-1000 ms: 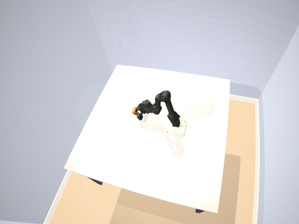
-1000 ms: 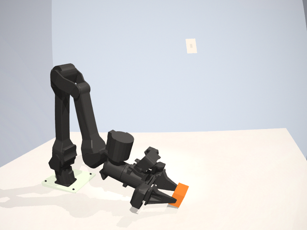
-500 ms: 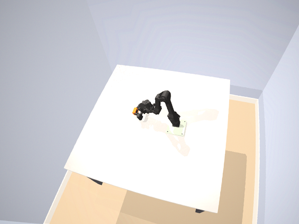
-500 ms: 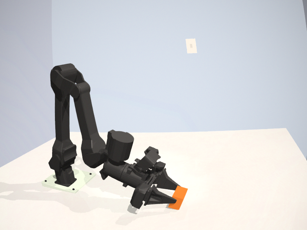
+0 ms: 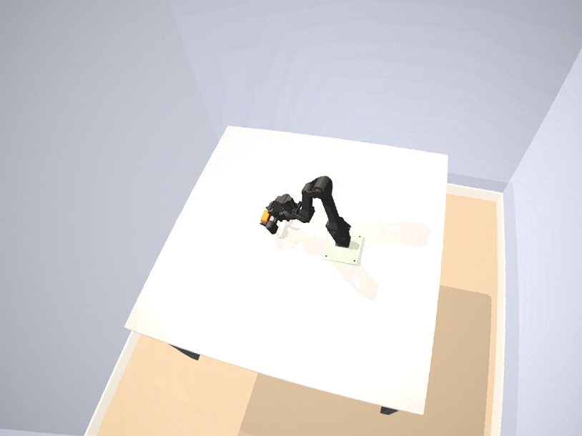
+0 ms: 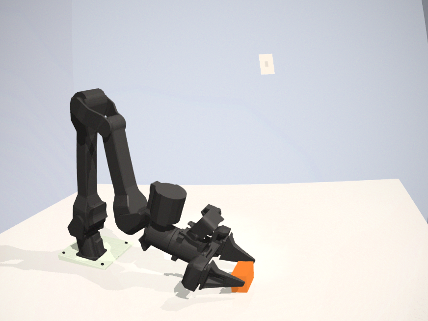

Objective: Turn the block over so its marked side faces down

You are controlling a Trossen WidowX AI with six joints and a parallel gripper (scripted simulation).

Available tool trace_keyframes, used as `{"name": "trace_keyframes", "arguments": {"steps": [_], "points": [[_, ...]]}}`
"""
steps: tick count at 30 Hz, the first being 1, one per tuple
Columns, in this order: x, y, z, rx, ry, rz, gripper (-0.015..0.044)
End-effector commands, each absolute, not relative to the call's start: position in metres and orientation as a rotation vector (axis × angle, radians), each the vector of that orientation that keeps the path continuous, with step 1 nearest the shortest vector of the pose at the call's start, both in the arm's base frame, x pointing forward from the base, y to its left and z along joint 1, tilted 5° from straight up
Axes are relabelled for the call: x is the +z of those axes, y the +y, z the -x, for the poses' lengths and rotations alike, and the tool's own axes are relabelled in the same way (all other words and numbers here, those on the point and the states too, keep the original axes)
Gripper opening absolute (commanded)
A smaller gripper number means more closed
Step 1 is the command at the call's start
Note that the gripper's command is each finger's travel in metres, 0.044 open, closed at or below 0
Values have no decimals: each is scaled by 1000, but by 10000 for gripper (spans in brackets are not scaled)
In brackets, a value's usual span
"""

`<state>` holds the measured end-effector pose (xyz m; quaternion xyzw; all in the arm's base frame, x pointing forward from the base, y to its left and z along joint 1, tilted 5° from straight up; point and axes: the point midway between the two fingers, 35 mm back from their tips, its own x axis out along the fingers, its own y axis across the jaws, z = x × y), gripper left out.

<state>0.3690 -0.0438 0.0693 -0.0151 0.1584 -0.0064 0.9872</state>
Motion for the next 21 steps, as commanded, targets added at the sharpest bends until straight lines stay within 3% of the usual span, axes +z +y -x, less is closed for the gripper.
{"name": "trace_keyframes", "arguments": {"steps": [1,21], "points": [[70,-43,-369,-8,315,24,440],[70,-43,-370,-9,322,24,440]]}}
